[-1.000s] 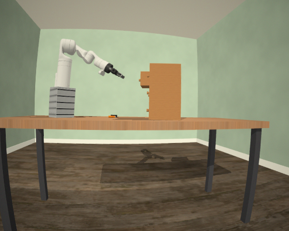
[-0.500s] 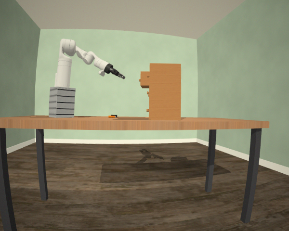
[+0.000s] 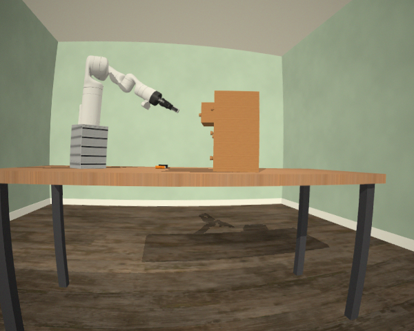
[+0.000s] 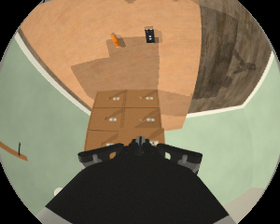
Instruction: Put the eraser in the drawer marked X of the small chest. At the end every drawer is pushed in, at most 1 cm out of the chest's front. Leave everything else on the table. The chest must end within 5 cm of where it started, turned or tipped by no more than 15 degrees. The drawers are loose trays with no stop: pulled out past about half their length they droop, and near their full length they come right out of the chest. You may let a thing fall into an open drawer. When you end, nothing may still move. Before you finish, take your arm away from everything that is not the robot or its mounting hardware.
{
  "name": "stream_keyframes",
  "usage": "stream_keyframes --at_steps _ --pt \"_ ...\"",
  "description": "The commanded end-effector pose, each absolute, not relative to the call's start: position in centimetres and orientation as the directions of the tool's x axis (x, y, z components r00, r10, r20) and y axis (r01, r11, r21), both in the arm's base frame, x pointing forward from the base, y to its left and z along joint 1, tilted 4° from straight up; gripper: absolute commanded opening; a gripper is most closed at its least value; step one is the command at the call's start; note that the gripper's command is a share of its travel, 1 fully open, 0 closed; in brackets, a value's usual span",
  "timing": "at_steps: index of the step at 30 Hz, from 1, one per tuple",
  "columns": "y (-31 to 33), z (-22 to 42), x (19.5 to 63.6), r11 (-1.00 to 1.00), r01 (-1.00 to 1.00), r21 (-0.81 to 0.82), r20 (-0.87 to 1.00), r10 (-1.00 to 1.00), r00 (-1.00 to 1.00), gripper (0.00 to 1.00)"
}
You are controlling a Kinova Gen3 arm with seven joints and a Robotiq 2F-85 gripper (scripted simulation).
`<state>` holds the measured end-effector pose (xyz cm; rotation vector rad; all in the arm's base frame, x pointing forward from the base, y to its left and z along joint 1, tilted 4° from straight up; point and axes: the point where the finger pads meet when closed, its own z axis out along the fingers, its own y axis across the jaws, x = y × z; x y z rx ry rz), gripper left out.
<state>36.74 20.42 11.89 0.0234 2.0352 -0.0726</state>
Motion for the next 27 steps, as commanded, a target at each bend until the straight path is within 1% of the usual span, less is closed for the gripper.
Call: stream_keyframes --at_steps 1,7,17,27 --pt "20.4 11.9 36.7 0.998 0.049 -0.04 -0.894 -0.014 -0.449 0.0" --pt "20.4 11.9 37.1 0.998 0.049 -0.04 -0.894 -0.014 -0.449 0.0" --pt "20.3 11.4 38.9 0.998 0.049 -0.04 -0.894 -0.014 -0.449 0.0" --pt "20.1 10.6 42.1 0.998 0.049 -0.04 -0.894 -0.014 -0.449 0.0"
